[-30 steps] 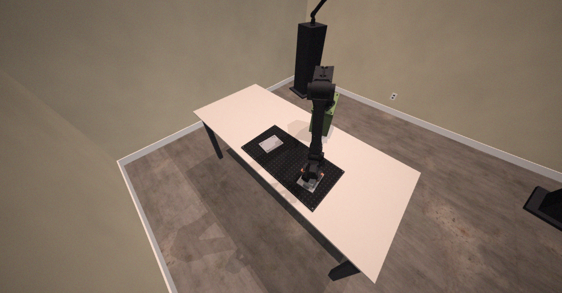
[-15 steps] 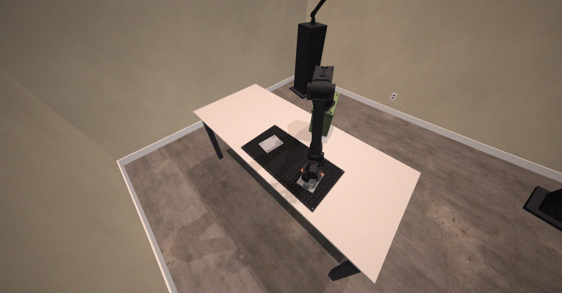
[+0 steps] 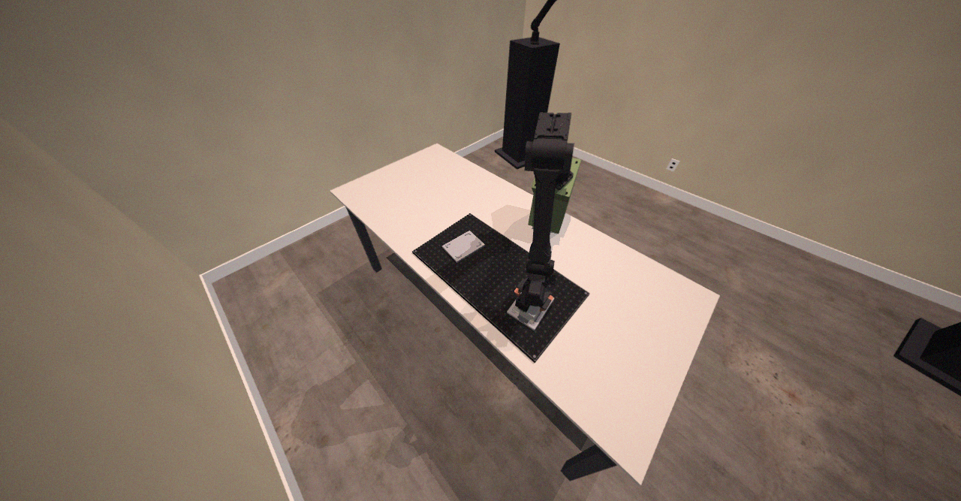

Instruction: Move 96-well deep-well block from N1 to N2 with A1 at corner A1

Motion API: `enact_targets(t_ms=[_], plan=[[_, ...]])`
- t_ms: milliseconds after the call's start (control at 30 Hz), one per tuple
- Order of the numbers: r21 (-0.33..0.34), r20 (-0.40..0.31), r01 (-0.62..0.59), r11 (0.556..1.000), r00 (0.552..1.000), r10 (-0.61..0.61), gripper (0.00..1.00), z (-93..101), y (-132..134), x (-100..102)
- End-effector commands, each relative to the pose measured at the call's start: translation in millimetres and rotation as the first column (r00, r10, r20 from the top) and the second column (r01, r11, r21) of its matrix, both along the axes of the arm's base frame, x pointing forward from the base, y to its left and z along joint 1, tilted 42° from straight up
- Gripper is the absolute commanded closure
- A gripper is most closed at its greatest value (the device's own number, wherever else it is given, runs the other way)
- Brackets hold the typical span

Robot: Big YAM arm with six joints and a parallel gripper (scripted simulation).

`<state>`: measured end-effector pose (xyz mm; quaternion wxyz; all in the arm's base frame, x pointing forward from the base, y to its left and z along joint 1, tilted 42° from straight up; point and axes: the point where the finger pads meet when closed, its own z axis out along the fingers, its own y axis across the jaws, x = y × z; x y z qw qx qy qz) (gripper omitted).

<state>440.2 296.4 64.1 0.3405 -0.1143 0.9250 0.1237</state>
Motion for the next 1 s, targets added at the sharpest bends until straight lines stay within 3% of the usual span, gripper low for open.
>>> enact_targets(t_ms=[0,300,333,967], plan=[[0.0,0.011,0.0,1.0,1.0,0.0,1.0,-1.1,-1.1,6.9],[0.0,0.011,0.0,1.0,1.0,0.0,1.0,-1.3,-1.2,6.7],[0.0,0.011,0.0,1.0,1.0,0.0,0.0,-1.3,-1.2,6.7],[-0.001,0.01,0.0,1.0,1.0,0.0,0.0,-1.6,-1.4,6.5]])
